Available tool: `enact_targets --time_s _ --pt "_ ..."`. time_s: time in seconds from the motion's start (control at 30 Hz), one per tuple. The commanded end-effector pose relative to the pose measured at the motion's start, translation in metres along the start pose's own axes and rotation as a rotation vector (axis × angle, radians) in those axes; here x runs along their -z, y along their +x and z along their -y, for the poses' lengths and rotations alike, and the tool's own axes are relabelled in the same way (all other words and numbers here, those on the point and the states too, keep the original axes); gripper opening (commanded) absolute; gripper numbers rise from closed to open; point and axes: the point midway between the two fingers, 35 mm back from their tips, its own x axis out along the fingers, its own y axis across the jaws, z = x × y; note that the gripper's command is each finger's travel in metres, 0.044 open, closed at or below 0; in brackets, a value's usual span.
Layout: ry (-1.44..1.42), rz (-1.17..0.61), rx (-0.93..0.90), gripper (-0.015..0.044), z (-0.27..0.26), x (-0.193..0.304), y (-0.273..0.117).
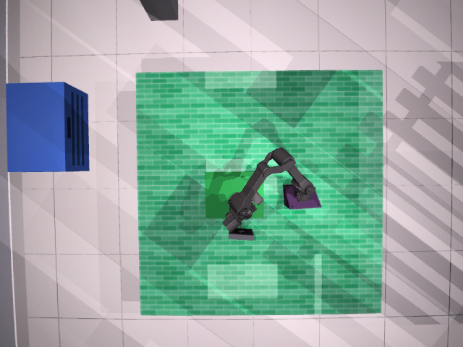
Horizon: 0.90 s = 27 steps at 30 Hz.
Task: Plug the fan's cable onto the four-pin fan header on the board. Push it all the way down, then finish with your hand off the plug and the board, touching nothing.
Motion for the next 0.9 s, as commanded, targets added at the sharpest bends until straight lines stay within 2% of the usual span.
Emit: enact_targets --time_s 0.0,0.13,0.3,0.87 --pt "-0.005 0.003 -0.001 0.0000 0.000 -0.002 -0.001" --pt "-0.009 0.003 -0.001 0.0000 0.000 -0.002 -0.001" --pt "-0.011 0.004 -0.001 0.0000 0.001 -0.003 0.021" --pt "-0.012 0.004 -0.001 0.0000 0.000 0.000 0.021"
